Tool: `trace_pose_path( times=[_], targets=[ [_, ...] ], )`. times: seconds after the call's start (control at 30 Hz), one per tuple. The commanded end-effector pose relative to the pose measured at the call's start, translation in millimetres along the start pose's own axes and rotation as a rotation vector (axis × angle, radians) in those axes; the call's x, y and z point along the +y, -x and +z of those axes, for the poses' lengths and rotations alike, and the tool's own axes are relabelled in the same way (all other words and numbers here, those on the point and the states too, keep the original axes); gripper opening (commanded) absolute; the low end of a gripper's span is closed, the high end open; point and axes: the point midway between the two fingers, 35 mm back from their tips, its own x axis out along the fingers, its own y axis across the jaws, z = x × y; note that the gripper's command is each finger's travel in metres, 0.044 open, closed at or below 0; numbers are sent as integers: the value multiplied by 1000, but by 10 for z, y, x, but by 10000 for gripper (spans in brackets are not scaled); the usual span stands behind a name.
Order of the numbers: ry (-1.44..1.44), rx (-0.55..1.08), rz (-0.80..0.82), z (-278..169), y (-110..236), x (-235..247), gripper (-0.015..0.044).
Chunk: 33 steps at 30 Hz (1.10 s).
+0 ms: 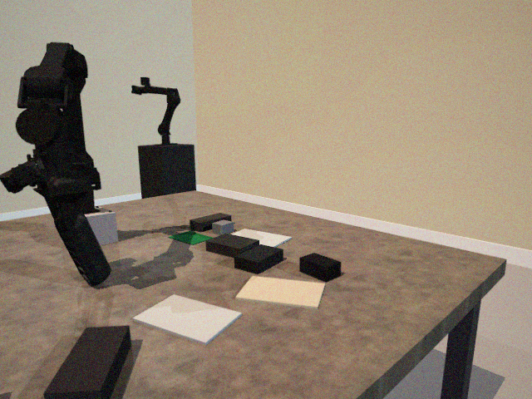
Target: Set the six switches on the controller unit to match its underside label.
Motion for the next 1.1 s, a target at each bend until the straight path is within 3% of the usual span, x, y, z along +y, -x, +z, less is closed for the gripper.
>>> trace_pose_path(
  times=[0.0,1.07],
  targets=[
    [4,-4,-17,29,-75,-6,337],
    [4,-22,-17,261,-174,-8,338]
  ],
)
